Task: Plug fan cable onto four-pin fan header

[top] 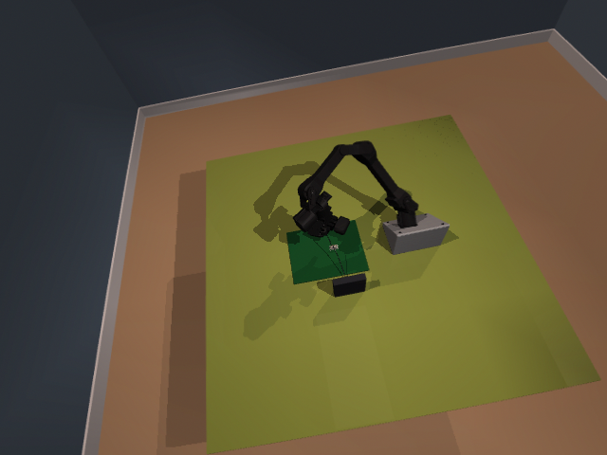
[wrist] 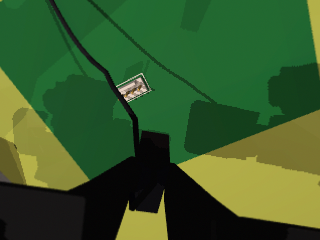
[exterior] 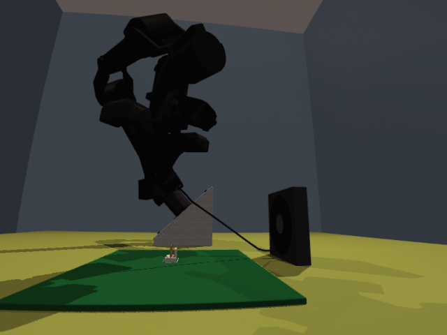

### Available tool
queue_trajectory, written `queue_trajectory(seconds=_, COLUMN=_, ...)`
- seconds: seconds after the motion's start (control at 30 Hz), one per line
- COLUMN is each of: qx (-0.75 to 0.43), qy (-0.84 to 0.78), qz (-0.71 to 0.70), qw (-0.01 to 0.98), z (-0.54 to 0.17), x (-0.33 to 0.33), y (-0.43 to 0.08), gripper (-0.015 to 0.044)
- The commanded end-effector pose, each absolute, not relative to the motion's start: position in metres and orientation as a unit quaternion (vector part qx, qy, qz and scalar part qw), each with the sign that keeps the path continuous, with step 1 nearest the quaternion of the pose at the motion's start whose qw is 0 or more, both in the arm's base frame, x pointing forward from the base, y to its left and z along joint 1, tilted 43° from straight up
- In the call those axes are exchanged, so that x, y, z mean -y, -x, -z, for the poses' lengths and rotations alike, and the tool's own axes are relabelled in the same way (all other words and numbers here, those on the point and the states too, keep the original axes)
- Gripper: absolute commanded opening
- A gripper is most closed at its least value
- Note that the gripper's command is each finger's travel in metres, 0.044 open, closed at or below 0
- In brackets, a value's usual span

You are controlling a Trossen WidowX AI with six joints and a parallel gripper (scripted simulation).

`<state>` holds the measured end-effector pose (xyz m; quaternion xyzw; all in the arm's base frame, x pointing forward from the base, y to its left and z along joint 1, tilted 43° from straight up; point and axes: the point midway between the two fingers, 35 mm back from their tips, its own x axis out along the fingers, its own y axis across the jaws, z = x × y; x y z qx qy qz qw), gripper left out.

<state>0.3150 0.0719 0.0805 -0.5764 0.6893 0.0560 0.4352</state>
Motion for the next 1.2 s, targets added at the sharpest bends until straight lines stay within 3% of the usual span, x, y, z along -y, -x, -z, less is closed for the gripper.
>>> queue_trajectory(seconds=0.0, qx=-0.679, qy=0.575, qz=-0.068, qw=0.451, z=-0.082, x=-0.076, y=-0.328, gripper=0.0)
queue_trajectory(seconds=0.33, qx=-0.654, qy=0.576, qz=-0.091, qw=0.482, z=-0.085, x=-0.08, y=-0.355, gripper=0.0)
queue_trajectory(seconds=1.17, qx=-0.655, qy=0.486, qz=-0.192, qw=0.546, z=-0.059, x=-0.065, y=-0.349, gripper=0.0)
